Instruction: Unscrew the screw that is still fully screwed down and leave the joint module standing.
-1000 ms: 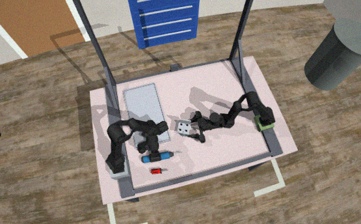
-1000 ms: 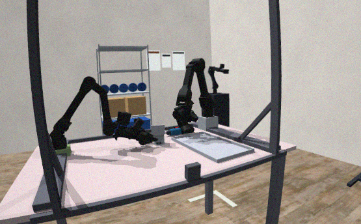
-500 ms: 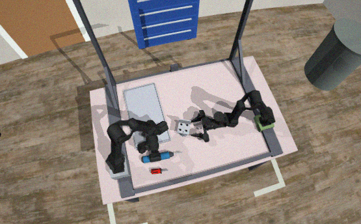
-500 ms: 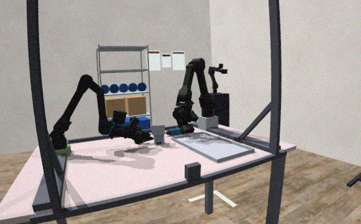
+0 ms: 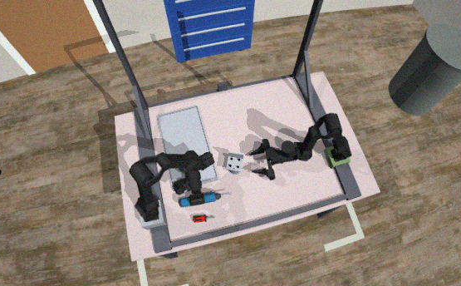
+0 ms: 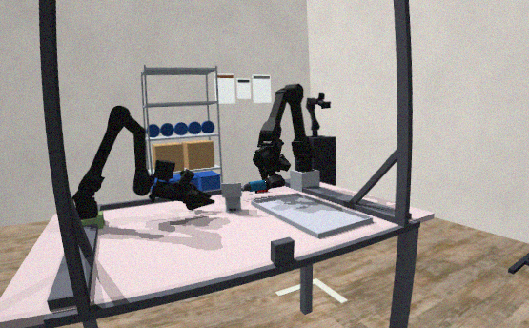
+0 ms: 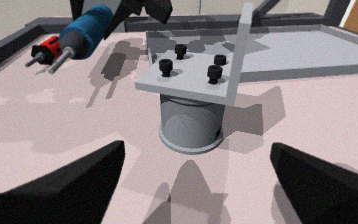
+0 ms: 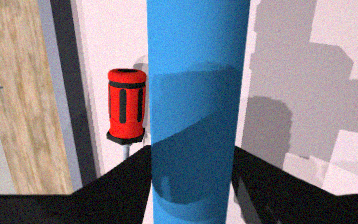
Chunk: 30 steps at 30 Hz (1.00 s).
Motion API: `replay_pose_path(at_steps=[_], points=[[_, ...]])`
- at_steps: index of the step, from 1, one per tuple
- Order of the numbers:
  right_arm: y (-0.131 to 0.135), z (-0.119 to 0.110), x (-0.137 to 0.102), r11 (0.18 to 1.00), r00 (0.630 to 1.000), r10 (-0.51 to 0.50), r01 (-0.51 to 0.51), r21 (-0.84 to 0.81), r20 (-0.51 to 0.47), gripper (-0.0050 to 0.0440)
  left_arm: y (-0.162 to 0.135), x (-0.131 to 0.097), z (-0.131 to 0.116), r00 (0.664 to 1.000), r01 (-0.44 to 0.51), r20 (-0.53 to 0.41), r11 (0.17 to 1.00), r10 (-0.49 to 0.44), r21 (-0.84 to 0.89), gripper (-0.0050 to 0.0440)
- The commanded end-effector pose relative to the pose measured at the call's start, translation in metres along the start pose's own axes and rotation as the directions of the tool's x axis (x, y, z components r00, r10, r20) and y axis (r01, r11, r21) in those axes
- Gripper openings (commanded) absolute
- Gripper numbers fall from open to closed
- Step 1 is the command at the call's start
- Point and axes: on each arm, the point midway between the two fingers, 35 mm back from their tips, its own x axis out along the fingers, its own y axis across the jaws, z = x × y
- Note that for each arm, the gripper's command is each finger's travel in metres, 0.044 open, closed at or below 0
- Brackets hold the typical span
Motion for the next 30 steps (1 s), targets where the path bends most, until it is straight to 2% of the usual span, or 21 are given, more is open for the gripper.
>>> replay_pose_path(at_steps=[1, 6, 10, 14, 18, 20, 23, 26, 30], points=[[0.008, -0.01, -0.022, 0.999, 0.999, -0.026, 0.027, 0.03, -0.037, 0.0162, -0.001, 0.001, 0.011, 1.0, 0.001, 0.03, 1.0, -0.001, 0.003, 0.04], [0.009, -0.013, -0.029, 0.996, 0.998, -0.066, 0.067, 0.062, -0.012, 0.0162, -0.001, 0.001, 0.011, 1.0, 0.001, 0.03, 1.0, -0.001, 0.003, 0.04], [0.016, -0.021, -0.047, 0.96, 0.972, -0.225, 0.209, 0.186, 0.07, 0.0162, -0.001, 0.001, 0.011, 1.0, 0.001, 0.03, 1.0, -0.001, 0.003, 0.04], [0.023, -0.029, -0.064, 0.882, 0.908, -0.397, 0.339, 0.326, 0.132, 0.0162, -0.001, 0.001, 0.011, 1.0, 0.001, 0.03, 1.0, -0.001, 0.003, 0.04], [0.029, -0.036, -0.079, 0.766, 0.806, -0.566, 0.435, 0.473, 0.176, 0.0162, -0.001, 0.001, 0.011, 1.0, 0.001, 0.03, 1.0, -0.001, 0.003, 0.04], [0.029, -0.036, -0.079, 0.766, 0.806, -0.566, 0.435, 0.473, 0.176, 0.0162, -0.001, 0.001, 0.011, 1.0, 0.001, 0.03, 1.0, -0.001, 0.003, 0.04], [0.034, -0.041, -0.092, 0.651, 0.704, -0.687, 0.487, 0.583, 0.179, 0.0162, -0.001, 0.001, 0.011, 1.0, 0.001, 0.03, 1.0, -0.001, 0.003, 0.04], [0.039, -0.045, -0.106, 0.51, 0.583, -0.798, 0.518, 0.686, 0.153, 0.0162, -0.001, 0.001, 0.011, 1.0, 0.001, 0.03, 1.0, -0.001, 0.003, 0.04], [0.042, -0.045, -0.119, 0.331, 0.417, -0.902, 0.501, 0.799, 0.112, 0.0162, -0.001, 0.001, 0.011, 1.0, 0.001, 0.03, 1.0, -0.001, 0.003, 0.04]])
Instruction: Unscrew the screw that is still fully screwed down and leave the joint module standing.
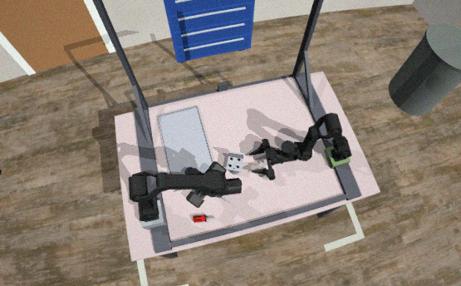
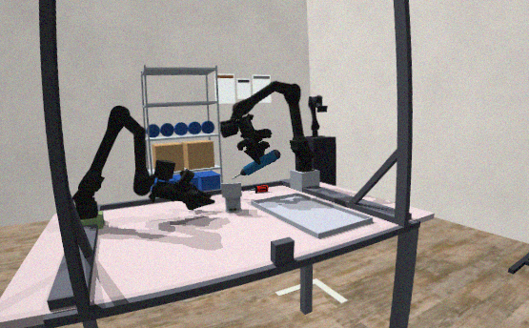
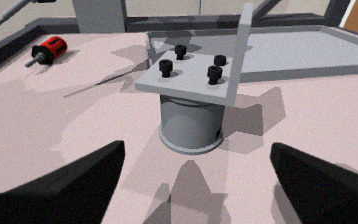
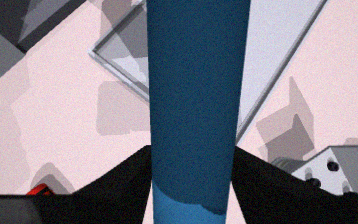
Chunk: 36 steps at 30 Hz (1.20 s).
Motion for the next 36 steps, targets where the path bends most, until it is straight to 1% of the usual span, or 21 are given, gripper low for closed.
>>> replay_pose_path(at_steps=[1, 3, 5, 7, 12, 16, 18, 22, 24, 25, 27, 32, 36], points=[[-0.011, 0.011, -0.018, 0.98, 0.98, -0.18, 0.171, 0.105, 0.079, 0.0162, -0.001, 0.0, 0.011, 1.0, 0.001, 0.029, 1.0, -0.001, 0.003, 0.04], [-0.015, 0.014, -0.023, 0.953, 0.956, -0.269, 0.246, 0.176, 0.12, 0.0162, -0.001, 0.0, 0.011, 1.0, 0.001, 0.029, 1.0, -0.001, 0.003, 0.04], [-0.019, 0.017, -0.028, 0.918, 0.923, -0.353, 0.31, 0.248, 0.155, 0.0162, -0.001, 0.0, 0.011, 1.0, 0.001, 0.029, 1.0, -0.001, 0.003, 0.04], [-0.019, 0.017, -0.028, 0.918, 0.923, -0.353, 0.31, 0.248, 0.155, 0.0162, -0.001, 0.0, 0.011, 1.0, 0.001, 0.029, 1.0, -0.001, 0.003, 0.04], [-0.028, 0.026, -0.037, 0.815, 0.827, -0.524, 0.417, 0.402, 0.204, 0.0162, -0.001, 0.0, 0.011, 1.0, 0.001, 0.029, 1.0, -0.001, 0.003, 0.04], [-0.033, 0.031, -0.041, 0.741, 0.758, -0.615, 0.462, 0.487, 0.218, 0.0162, -0.001, 0.0, 0.011, 1.0, 0.001, 0.029, 1.0, -0.001, 0.003, 0.04], [-0.035, 0.034, -0.043, 0.714, 0.731, -0.645, 0.473, 0.516, 0.222, 0.0162, -0.001, 0.0, 0.011, 1.0, 0.001, 0.029, 1.0, -0.001, 0.003, 0.04], [-0.037, 0.036, -0.043, 0.674, 0.694, -0.683, 0.482, 0.559, 0.225, 0.0162, -0.001, 0.0, 0.011, 1.0, 0.001, 0.029, 1.0, -0.001, 0.003, 0.04], [-0.037, 0.036, -0.043, 0.674, 0.694, -0.683, 0.482, 0.559, 0.225, 0.0162, -0.001, 0.0, 0.011, 1.0, 0.001, 0.029, 1.0, -0.001, 0.003, 0.04], [-0.039, 0.038, -0.045, 0.657, 0.677, -0.701, 0.489, 0.574, 0.225, 0.0162, -0.001, 0.0, 0.011, 1.0, 0.001, 0.029, 1.0, -0.001, 0.003, 0.04], [-0.04, 0.039, -0.045, 0.639, 0.662, -0.715, 0.491, 0.592, 0.223, 0.0162, -0.001, 0.0, 0.011, 1.0, 0.001, 0.029, 1.0, -0.001, 0.003, 0.04], [-0.042, 0.04, -0.045, 0.601, 0.628, -0.747, 0.496, 0.627, 0.218, 0.0162, -0.001, 0.0, 0.011, 1.0, 0.001, 0.029, 1.0, -0.001, 0.003, 0.04], [-0.044, 0.04, -0.045, 0.573, 0.608, -0.765, 0.496, 0.652, 0.21, 0.0162, -0.001, 0.0, 0.011, 1.0, 0.001, 0.029, 1.0, -0.001, 0.003, 0.04]])
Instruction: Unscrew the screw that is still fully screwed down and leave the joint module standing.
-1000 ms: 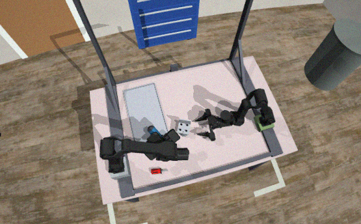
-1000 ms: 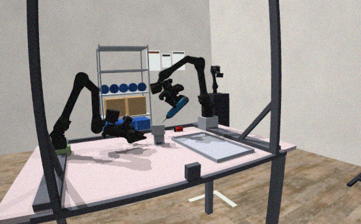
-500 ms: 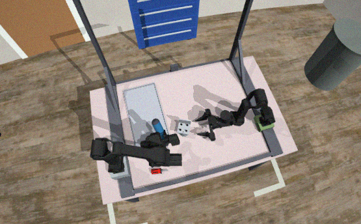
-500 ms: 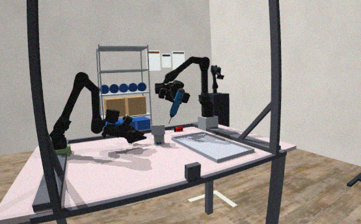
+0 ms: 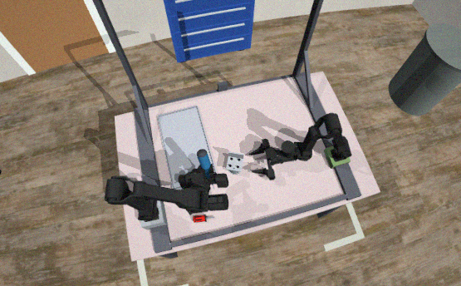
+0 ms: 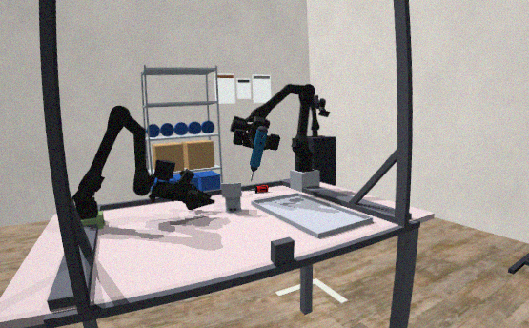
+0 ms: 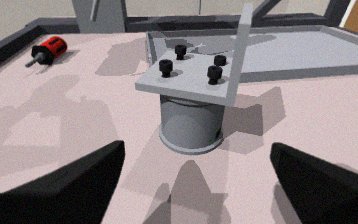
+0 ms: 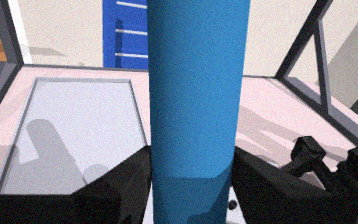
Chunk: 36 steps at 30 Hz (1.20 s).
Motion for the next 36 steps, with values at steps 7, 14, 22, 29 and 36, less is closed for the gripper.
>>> replay_pose_path(at_steps=[7, 14, 22, 29, 36], points=[[-0.003, 0.015, 0.0, 0.997, 0.995, -0.083, 0.082, 0.014, 0.055, 0.0162, -0.001, 0.0, 0.011, 1.0, 0.001, 0.029, 1.0, -0.001, 0.003, 0.04], [-0.006, 0.016, 0.003, 0.991, 0.989, -0.128, 0.124, 0.057, 0.068, 0.0162, -0.001, 0.0, 0.011, 1.0, 0.001, 0.029, 1.0, -0.001, 0.003, 0.04], [-0.007, 0.018, 0.005, 0.982, 0.982, -0.168, 0.16, 0.096, 0.085, 0.0162, -0.001, 0.0, 0.011, 1.0, 0.001, 0.029, 1.0, -0.001, 0.003, 0.04], [-0.008, 0.023, 0.009, 0.964, 0.967, -0.233, 0.215, 0.155, 0.107, 0.0162, -0.001, 0.0, 0.011, 1.0, 0.001, 0.029, 1.0, -0.001, 0.003, 0.04], [-0.008, 0.027, 0.013, 0.937, 0.944, -0.304, 0.272, 0.218, 0.129, 0.0162, -0.001, 0.0, 0.011, 1.0, 0.001, 0.029, 1.0, -0.001, 0.003, 0.04]])
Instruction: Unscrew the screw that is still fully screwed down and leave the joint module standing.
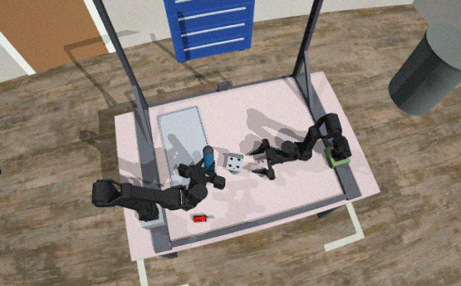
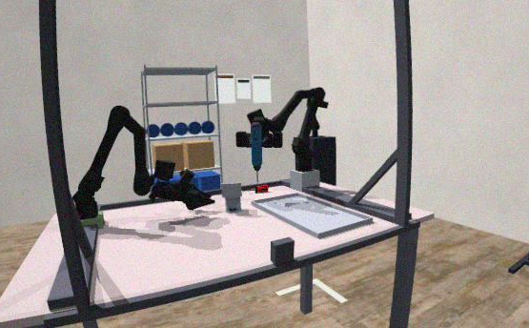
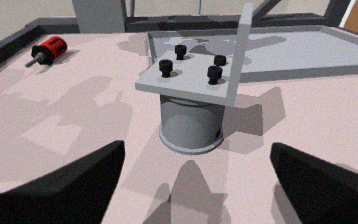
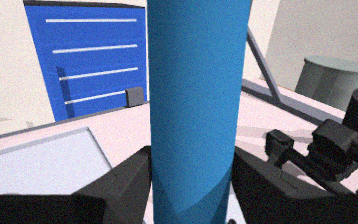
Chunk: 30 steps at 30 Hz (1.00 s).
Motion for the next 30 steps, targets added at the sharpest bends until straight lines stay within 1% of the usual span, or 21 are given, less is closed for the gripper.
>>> replay_pose_path(at_steps=[1, 3, 7, 13, 23, 25, 27, 30], points=[[0.001, 0.016, 0.001, 0.999, 0.997, -0.045, 0.046, -0.012, 0.058, 0.0162, -0.001, 0.0, 0.011, 1.0, 0.001, 0.029, 1.0, -0.001, 0.003, 0.04], [0.001, 0.016, 0.001, 0.999, 0.997, -0.045, 0.046, -0.012, 0.058, 0.0162, -0.001, 0.0, 0.011, 1.0, 0.001, 0.029, 1.0, -0.001, 0.003, 0.04], [0.005, 0.024, 0.002, 0.995, 0.989, -0.095, 0.092, 0.032, 0.112, 0.0162, -0.001, 0.0, 0.011, 1.0, 0.001, 0.029, 1.0, -0.001, 0.003, 0.04], [0.011, 0.035, 0.0, 0.99, 0.973, -0.135, 0.125, 0.067, 0.187, 0.0162, -0.001, 0.0, 0.011, 1.0, 0.001, 0.029, 1.0, -0.001, 0.003, 0.04], [0.008, 0.038, 0.0, 0.99, 0.972, -0.137, 0.128, 0.06, 0.192, 0.0162, -0.001, 0.0, 0.011, 1.0, 0.001, 0.029, 1.0, -0.001, 0.003, 0.04], [0.007, 0.046, -0.001, 0.99, 0.971, -0.136, 0.129, 0.051, 0.198, 0.0162, -0.001, 0.0, 0.011, 1.0, 0.001, 0.029, 1.0, -0.001, 0.003, 0.04], [0.007, 0.047, -0.001, 0.99, 0.971, -0.136, 0.129, 0.05, 0.198, 0.0162, -0.002, 0.0, 0.014, 0.999, 0.003, 0.036, 1.0, -0.003, 0.003, 0.0352], [0.007, 0.047, -0.001, 0.99, 0.97, -0.136, 0.129, 0.048, 0.2, 0.0162, -0.016, -0.001, 0.017, 0.999, 0.023, 0.03, 1.0, -0.023, -0.014, 0.028]])
